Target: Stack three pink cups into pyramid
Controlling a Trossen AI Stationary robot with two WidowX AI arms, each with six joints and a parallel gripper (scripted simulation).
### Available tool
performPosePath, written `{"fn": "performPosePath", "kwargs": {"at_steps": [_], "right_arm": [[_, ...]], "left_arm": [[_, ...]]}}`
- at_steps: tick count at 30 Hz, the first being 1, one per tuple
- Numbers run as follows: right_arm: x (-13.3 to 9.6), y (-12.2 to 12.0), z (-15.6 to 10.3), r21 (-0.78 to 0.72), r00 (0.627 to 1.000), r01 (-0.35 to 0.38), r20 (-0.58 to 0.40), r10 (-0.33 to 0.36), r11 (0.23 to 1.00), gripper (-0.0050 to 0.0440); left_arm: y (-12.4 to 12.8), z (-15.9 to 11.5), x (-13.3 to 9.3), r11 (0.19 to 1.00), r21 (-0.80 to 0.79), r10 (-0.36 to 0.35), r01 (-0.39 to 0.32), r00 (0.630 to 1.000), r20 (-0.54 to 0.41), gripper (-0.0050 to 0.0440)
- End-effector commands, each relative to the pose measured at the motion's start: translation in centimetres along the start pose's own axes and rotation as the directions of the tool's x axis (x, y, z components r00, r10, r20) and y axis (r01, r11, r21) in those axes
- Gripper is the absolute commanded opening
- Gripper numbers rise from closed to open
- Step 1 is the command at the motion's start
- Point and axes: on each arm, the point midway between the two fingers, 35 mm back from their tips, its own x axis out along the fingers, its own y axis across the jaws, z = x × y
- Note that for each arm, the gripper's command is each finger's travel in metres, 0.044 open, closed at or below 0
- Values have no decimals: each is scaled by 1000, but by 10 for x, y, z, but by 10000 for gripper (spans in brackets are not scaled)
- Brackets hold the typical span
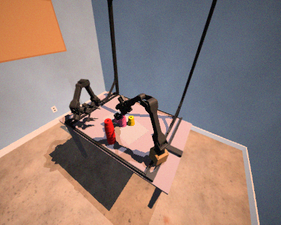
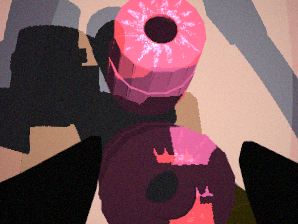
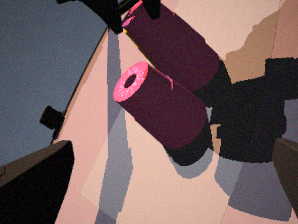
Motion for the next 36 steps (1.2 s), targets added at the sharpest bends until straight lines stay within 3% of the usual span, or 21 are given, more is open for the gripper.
{"fn": "performPosePath", "kwargs": {"at_steps": [1,9,16,25,36], "right_arm": [[0,0,1,-2,1000,-1,4,1,1000,440],[0,0,1,-2,1000,-1,4,1,1000,440],[0,0,1,-2,1000,-1,4,1,1000,440],[0,0,1,-2,1000,-1,4,1,1000,440],[0,0,1,-2,1000,-1,4,1,1000,440]], "left_arm": [[0,-2,2,1000,-3,-3,3,1000,-4,260],[0,-2,2,1000,-3,-3,3,1000,-4,207],[0,-2,2,1000,-3,-3,3,1000,-4,200],[-2,2,-5,1000,-3,-3,3,1000,-4,0],[-2,2,-5,1000,-3,-3,3,1000,-4,0]]}}
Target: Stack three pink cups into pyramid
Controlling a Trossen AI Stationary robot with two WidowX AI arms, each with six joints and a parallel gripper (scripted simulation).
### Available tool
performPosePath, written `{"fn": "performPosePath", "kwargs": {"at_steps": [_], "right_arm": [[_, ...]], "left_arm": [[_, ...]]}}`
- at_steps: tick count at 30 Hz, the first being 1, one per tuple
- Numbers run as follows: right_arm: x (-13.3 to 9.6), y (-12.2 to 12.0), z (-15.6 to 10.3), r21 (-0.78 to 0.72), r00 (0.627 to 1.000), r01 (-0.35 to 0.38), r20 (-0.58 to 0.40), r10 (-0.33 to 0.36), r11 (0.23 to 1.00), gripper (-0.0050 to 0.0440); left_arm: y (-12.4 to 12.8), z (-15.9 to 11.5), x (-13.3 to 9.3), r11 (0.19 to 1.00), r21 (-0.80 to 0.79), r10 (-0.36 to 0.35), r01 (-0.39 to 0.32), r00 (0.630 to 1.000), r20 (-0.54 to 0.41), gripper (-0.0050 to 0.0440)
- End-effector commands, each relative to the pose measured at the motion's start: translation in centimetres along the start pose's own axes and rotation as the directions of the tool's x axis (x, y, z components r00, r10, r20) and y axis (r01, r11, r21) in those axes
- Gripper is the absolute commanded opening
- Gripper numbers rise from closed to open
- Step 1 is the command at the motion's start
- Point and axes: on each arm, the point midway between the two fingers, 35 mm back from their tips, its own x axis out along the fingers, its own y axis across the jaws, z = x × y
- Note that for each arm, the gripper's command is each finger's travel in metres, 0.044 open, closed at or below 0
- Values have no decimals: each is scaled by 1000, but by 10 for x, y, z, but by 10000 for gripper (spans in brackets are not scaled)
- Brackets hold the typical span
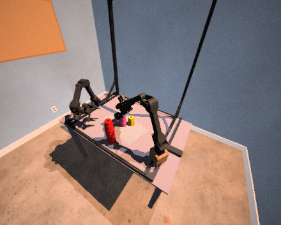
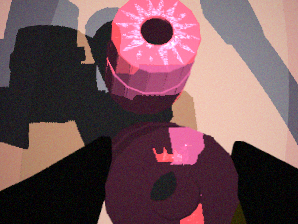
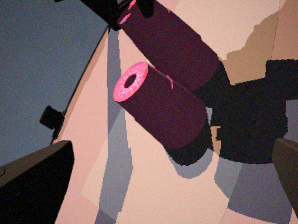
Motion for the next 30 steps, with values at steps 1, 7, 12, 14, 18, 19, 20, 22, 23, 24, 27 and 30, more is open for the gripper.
{"fn": "performPosePath", "kwargs": {"at_steps": [1,7,12,14,18,19,20,22,23,24,27,30], "right_arm": [[0,0,1,-2,1000,-1,4,1,1000,440],[0,0,1,-2,1000,-1,4,1,1000,440],[0,0,1,-2,1000,-1,4,1,1000,440],[0,0,1,-2,1000,-1,4,1,1000,440],[0,0,1,-2,1000,-1,4,1,1000,440],[0,0,1,-2,1000,-1,4,1,1000,440],[0,0,1,-2,1000,-1,4,1,1000,440],[0,0,1,-2,1000,-1,4,1,1000,440],[0,0,1,-2,1000,-1,4,1,1000,440],[0,0,1,-2,1000,-1,4,1,1000,440],[0,0,1,-2,1000,-1,4,1,1000,440],[0,0,1,-2,1000,-1,4,1,1000,440]], "left_arm": [[0,1,-1,1000,-2,0,0,1000,1,0],[-1,6,-10,1000,-2,0,0,1000,1,0],[-3,15,-30,1000,-2,0,0,1000,1,0],[-4,20,-44,1000,-2,0,0,1000,1,0],[-4,24,-54,1000,-2,0,0,1000,1,0],[-4,24,-54,1000,-2,0,0,1000,1,0],[-4,24,-54,1000,-2,0,0,1000,1,0],[-4,28,-53,1000,-2,0,0,1000,1,0],[-4,32,-50,1000,-2,0,0,1000,1,0],[-4,38,-48,1000,-2,0,0,1000,1,0],[-3,44,-45,1000,-2,0,0,1000,1,0],[-2,56,-39,1000,-2,0,0,1000,1,0]]}}
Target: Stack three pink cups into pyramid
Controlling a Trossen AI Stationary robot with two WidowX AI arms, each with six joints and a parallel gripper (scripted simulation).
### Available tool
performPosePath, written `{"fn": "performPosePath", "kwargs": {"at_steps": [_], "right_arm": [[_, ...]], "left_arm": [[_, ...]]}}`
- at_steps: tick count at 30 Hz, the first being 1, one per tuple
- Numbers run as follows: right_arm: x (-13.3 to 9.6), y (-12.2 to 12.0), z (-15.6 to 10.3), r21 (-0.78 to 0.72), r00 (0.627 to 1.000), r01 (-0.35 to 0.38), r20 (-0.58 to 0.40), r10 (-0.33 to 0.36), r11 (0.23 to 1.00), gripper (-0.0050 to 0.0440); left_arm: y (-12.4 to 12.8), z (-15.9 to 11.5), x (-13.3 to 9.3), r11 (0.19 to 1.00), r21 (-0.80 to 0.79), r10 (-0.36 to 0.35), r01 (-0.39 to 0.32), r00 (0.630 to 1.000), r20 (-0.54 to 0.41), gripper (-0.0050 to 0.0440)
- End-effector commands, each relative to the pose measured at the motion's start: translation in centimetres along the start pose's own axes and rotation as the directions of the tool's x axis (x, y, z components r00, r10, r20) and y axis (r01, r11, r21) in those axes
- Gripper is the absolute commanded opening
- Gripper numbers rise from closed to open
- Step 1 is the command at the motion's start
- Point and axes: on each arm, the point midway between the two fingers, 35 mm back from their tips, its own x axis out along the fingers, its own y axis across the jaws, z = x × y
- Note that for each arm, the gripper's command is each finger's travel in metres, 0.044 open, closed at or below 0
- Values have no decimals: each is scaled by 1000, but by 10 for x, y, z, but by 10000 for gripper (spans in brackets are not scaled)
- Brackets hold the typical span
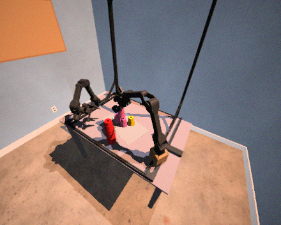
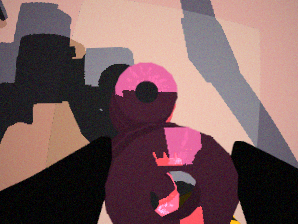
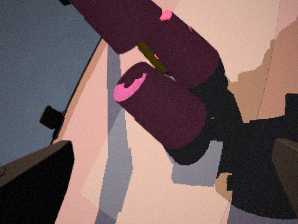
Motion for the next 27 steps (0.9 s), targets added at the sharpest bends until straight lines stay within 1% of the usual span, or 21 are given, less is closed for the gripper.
{"fn": "performPosePath", "kwargs": {"at_steps": [1,16,27], "right_arm": [[0,0,1,-2,1000,-1,4,1,1000,440],[0,0,1,-2,1000,-1,4,1,1000,440],[0,0,1,-2,1000,-1,4,1,1000,440]], "left_arm": [[2,7,12,1000,0,1,-1,1000,-18,0],[2,17,14,1000,0,1,-1,1000,-18,0],[3,9,27,1000,0,1,-1,1000,-18,0]]}}
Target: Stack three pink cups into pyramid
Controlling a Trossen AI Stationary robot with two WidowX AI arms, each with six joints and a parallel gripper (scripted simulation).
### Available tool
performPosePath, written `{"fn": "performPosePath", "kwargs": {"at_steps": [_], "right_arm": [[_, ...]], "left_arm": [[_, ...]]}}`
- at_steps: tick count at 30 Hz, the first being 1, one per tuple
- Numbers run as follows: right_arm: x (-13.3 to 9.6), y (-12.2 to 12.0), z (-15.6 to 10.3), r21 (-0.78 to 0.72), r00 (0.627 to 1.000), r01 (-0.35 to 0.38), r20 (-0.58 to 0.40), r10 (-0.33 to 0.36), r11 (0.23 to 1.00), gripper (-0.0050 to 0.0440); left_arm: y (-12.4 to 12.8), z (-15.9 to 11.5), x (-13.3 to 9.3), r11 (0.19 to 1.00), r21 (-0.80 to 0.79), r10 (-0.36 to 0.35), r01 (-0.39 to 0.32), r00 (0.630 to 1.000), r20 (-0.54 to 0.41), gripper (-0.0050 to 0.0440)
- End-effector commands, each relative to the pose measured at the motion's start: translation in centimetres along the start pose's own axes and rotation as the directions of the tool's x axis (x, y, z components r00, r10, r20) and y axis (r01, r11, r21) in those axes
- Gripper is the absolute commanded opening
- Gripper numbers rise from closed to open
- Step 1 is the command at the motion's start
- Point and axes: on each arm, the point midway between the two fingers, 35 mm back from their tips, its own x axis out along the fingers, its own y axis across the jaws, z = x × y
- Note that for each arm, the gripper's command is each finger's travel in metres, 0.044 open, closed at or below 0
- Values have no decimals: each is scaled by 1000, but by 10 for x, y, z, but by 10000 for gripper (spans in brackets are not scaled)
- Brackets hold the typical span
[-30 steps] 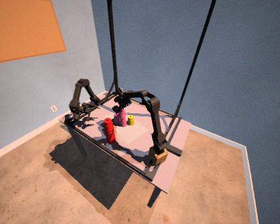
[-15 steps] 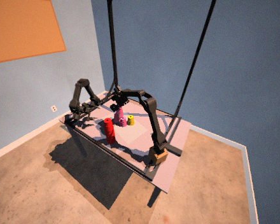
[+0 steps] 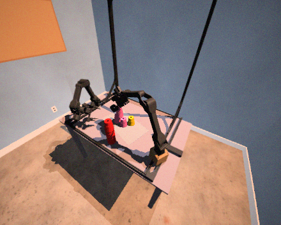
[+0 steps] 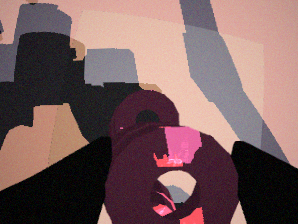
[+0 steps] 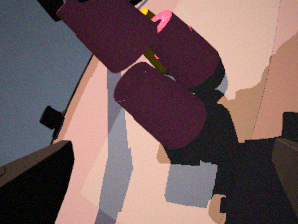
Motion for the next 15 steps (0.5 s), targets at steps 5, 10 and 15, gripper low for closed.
{"fn": "performPosePath", "kwargs": {"at_steps": [5,10,15], "right_arm": [[0,0,1,-2,1000,-1,4,1,1000,440],[0,0,1,-2,1000,-1,4,1,1000,440],[0,0,1,-2,1000,-1,4,1,1000,440]], "left_arm": [[1,-12,15,1000,2,0,0,1000,-23,0],[1,-12,15,1000,2,0,0,1000,-23,0],[1,-8,11,1000,0,2,-2,1000,-12,0]]}}
